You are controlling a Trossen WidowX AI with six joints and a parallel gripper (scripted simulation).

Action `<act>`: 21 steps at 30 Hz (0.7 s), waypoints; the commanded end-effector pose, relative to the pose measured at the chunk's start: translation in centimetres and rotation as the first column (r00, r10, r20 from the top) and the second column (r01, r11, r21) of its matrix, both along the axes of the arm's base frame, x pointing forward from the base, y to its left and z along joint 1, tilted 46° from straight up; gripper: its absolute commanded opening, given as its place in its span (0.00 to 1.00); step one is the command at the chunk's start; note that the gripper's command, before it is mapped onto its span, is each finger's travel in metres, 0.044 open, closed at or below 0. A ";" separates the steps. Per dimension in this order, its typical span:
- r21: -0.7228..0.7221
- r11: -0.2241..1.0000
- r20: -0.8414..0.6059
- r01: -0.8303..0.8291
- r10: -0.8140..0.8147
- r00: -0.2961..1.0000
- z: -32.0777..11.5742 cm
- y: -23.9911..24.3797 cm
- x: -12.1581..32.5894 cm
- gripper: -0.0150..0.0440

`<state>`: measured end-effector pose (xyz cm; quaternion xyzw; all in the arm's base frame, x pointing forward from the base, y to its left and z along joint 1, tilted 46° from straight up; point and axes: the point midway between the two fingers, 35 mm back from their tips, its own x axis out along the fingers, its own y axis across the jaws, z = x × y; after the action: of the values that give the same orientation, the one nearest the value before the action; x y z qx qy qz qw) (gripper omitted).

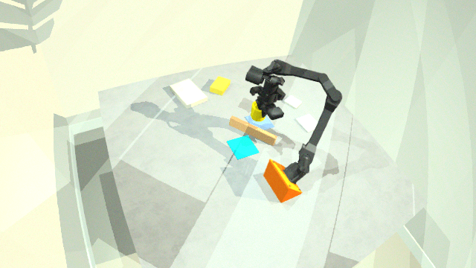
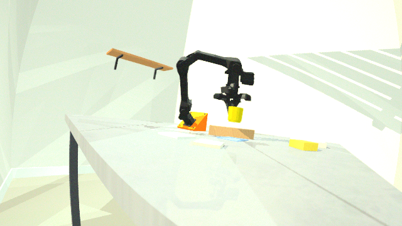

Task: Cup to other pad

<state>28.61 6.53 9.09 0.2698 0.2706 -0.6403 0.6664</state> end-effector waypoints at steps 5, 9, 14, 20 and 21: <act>0.003 1.000 -0.002 0.004 -0.004 1.000 -1.5 1.5 -1.6 0.25; 0.003 1.000 -0.002 0.004 -0.004 1.000 -2.1 2.2 -2.3 0.25; 0.004 1.000 -0.002 0.004 -0.004 1.000 -2.9 3.0 -3.1 0.25; 0.005 1.000 -0.003 0.004 -0.004 1.000 -3.8 4.0 -4.2 0.25; 0.005 1.000 -0.003 0.004 -0.004 1.000 -3.9 4.2 -4.3 0.25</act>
<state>25.00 10.16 5.86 0.2716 0.2722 -0.6394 0.6658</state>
